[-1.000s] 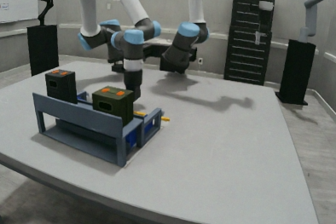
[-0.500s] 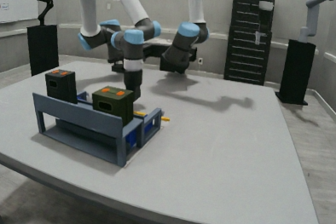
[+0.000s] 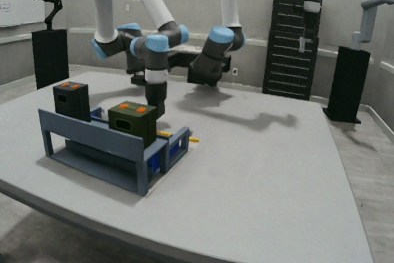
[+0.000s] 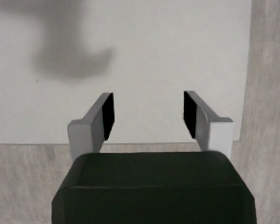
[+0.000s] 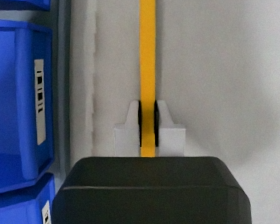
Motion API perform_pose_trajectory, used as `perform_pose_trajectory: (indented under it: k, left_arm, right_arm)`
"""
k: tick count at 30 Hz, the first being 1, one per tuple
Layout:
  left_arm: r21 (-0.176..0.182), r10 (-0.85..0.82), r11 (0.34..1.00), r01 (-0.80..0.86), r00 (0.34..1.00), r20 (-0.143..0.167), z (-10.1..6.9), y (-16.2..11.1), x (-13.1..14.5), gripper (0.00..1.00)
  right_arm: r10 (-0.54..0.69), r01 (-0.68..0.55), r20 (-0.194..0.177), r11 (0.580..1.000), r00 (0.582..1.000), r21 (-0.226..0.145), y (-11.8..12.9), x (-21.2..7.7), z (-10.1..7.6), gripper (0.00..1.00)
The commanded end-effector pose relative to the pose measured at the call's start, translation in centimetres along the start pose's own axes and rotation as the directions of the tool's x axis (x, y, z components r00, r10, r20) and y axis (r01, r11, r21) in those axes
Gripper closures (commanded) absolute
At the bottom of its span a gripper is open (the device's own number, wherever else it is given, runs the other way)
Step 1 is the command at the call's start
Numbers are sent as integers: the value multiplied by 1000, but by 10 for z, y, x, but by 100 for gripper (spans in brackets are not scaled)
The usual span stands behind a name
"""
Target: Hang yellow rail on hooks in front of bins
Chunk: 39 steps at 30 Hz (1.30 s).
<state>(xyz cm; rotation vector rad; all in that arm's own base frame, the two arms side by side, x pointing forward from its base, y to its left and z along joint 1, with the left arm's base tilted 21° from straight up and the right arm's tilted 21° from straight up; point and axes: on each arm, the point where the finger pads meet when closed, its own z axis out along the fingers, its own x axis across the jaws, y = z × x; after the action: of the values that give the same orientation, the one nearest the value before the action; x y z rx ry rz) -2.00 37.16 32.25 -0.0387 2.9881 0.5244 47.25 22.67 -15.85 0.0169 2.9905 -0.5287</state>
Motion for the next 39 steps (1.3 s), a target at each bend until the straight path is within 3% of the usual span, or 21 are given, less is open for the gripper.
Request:
perform_pose_trajectory:
  k: [1, 39]
  left_arm:
    - [-2, -1, 1000, 1, 1000, 0, 0, 0, 1, 0]
    - [-2, -1, 1000, 1, 1000, 0, 0, 0, 1, 0]
  right_arm:
    - [-1, 1, -2, 1000, 1000, 3, -2, 1, 2, 100]
    - [-1, 1, 0, 1000, 1000, 1, -1, 1, -5, 100]
